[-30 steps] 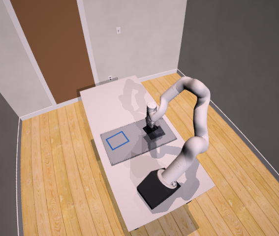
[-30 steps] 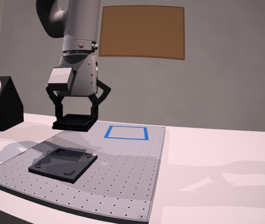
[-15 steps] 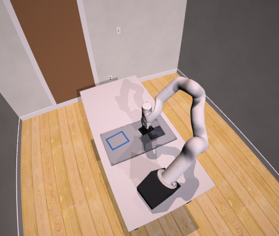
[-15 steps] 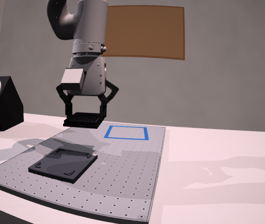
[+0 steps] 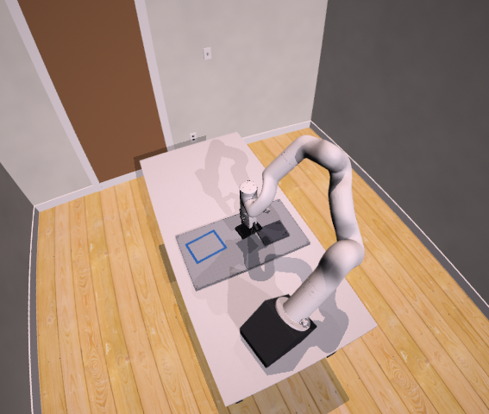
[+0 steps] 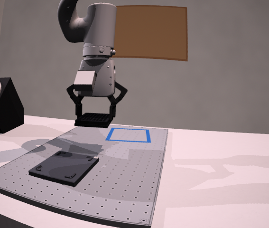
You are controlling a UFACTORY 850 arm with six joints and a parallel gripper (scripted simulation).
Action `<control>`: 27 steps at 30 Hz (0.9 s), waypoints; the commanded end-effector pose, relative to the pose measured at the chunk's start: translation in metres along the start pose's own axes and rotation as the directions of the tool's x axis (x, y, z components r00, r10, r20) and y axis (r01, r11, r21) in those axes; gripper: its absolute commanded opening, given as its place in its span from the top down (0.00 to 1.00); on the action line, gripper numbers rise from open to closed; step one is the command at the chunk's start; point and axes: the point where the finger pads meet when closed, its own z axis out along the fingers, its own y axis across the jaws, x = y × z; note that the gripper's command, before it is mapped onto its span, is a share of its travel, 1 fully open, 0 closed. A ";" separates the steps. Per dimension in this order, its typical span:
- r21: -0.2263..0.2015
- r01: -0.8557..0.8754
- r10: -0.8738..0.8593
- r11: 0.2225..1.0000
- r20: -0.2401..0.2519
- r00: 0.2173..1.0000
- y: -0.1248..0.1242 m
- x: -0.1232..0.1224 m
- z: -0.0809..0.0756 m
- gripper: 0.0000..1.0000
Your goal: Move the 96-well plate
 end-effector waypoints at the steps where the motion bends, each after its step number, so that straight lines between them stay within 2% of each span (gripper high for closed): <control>1: 0.001 0.000 0.000 1.000 0.000 1.000 -0.006 -0.014 0.000 1.00; 25: 0.001 0.000 0.000 1.000 0.000 1.000 -0.031 -0.083 0.002 1.00; 27: 0.001 0.000 0.000 1.000 0.000 1.000 -0.031 -0.083 0.002 1.00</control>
